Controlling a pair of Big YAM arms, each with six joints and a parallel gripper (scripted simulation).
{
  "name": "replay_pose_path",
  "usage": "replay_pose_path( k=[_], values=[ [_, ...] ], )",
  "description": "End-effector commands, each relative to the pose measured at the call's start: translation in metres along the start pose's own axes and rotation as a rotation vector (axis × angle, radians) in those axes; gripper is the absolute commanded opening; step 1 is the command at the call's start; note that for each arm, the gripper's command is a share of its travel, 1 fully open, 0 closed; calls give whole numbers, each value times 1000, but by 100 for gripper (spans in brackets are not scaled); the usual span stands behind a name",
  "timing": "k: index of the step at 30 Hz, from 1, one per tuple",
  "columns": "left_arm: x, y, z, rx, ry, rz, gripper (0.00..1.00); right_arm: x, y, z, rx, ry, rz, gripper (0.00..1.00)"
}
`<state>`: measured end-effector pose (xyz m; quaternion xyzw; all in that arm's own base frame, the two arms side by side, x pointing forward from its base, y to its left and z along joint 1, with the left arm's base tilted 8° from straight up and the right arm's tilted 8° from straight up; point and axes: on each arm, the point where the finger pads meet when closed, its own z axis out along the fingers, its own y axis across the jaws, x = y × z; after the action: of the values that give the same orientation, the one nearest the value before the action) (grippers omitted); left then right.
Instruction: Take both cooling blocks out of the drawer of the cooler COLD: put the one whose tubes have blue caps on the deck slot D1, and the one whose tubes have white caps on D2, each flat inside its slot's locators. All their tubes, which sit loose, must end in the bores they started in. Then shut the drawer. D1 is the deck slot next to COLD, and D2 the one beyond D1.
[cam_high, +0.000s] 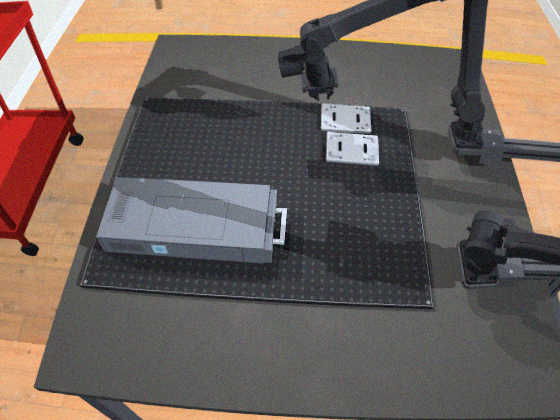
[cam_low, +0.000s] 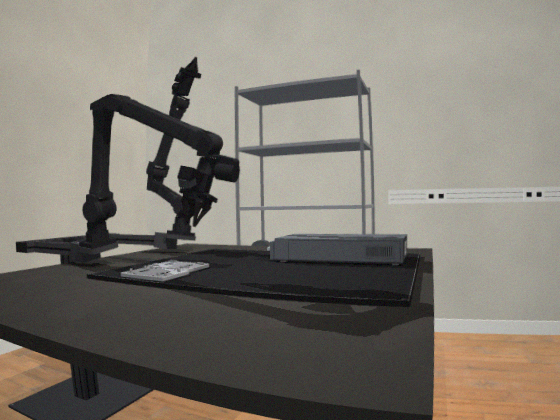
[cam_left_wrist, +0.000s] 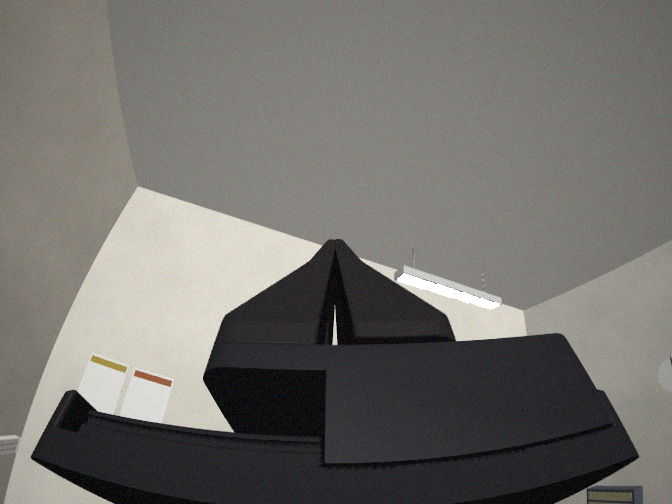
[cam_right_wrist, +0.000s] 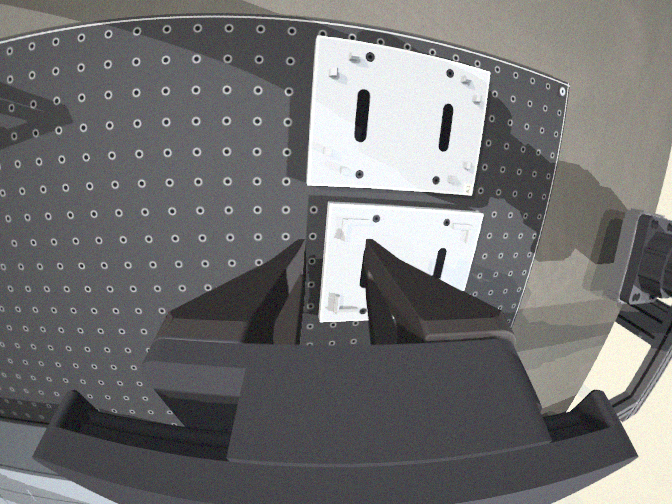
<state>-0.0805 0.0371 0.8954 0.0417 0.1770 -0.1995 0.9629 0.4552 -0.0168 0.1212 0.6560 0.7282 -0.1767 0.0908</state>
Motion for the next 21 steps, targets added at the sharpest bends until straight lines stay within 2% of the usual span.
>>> replay_pose_path(
  k=[1, 5, 6, 9, 21],
  values=[
    [-30, 3, -11, 18, -161, -75, 0, -5, 10, -17, -40, 0, 15, 28],
    [-40, 5, -14, 15, -161, -73, 0, -5, 10, -17, -40, 0, 15, 28],
    [-48, 5, -16, 11, -191, -61, 0, -5, 10, -17, -40, 0, 15, 28],
    [-71, 6, -21, 9, -169, -53, 0, -5, 10, -17, -40, 0, 15, 28],
    [-113, 15, -38, 12, -163, -53, 0, -5, 10, -17, -40, 0, 15, 28]
  ],
)
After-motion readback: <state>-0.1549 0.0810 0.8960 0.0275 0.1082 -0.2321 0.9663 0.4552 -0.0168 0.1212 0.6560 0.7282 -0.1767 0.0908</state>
